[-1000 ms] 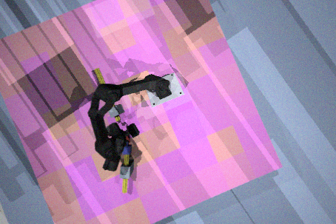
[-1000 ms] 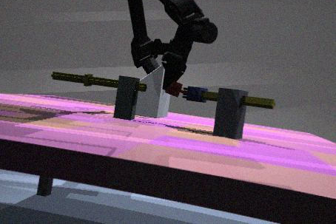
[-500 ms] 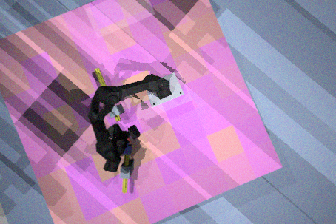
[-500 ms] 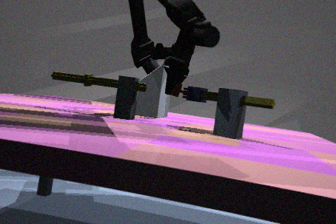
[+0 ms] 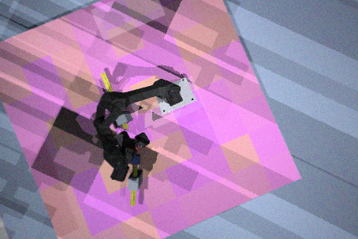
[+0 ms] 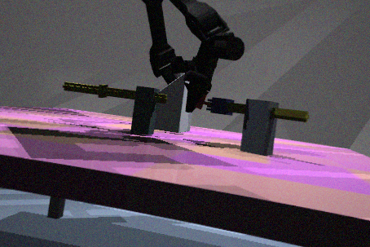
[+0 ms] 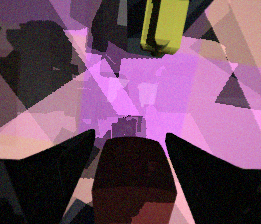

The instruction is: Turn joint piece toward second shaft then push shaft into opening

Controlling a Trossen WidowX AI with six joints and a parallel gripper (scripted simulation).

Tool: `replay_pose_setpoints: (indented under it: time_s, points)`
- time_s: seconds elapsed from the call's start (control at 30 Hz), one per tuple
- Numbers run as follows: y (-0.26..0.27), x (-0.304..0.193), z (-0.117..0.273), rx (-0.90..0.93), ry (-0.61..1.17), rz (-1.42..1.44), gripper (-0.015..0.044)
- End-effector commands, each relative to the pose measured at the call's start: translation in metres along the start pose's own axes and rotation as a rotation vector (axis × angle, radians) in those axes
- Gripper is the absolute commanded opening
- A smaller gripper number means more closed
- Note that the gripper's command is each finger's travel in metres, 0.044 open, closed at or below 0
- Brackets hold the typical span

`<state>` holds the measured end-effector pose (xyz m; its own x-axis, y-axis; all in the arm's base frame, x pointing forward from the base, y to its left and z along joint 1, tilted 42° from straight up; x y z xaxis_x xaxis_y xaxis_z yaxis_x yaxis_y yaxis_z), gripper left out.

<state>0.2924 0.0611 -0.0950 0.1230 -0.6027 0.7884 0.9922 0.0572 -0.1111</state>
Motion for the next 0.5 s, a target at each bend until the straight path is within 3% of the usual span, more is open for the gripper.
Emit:
replay_pose_setpoints:
  time_s: [0.0, 0.07, 0.47]
  points:
    - [-0.0010, 0.0005, -0.0015, 0.001, -0.007, 0.008, 0.0230]
    - [-0.0010, 0.0005, -0.0015, 0.001, -0.007, 0.008, 0.0182]
    - [-0.0010, 0.0005, -0.0015, 0.001, -0.007, 0.008, 0.0182]
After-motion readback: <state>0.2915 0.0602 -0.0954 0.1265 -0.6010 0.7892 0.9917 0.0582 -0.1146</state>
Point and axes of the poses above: the point midway between the two fingers, 35 mm back from their tips, its own z axis back along the fingers, its own y axis across the jaws, x = y × z, the point moved 3 cm from there along z, back along the fingers, and after that the axes turned 4 degrees about z, right-handed, at the moved point
